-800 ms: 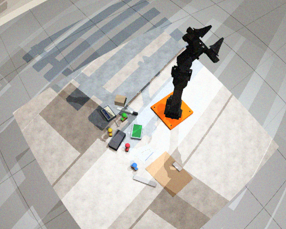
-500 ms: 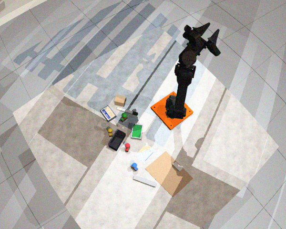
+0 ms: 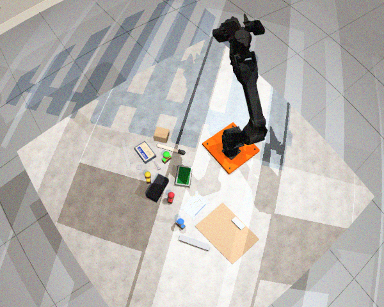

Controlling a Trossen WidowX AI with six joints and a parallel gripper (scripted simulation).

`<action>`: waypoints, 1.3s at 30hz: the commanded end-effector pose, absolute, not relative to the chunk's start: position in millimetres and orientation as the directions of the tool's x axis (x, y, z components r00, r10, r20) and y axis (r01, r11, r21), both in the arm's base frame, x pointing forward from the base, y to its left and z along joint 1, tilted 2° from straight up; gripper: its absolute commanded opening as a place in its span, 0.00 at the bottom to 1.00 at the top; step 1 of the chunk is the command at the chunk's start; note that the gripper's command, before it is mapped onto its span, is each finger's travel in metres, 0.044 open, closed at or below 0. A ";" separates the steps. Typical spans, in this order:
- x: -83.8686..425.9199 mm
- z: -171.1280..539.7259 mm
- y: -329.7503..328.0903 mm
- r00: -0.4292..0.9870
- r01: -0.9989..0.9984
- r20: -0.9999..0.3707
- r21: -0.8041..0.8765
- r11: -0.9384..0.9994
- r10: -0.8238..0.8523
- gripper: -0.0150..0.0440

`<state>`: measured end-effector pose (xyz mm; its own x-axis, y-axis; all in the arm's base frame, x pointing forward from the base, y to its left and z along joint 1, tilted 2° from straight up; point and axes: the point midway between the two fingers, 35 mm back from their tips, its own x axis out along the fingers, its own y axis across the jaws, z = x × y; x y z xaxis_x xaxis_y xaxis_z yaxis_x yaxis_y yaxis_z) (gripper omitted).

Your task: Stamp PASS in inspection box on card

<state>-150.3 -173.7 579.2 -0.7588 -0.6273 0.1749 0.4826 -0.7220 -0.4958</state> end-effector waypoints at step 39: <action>229.3 133.6 -176.1 0.054 0.124 -0.997 -0.054 0.991 -0.061 0.64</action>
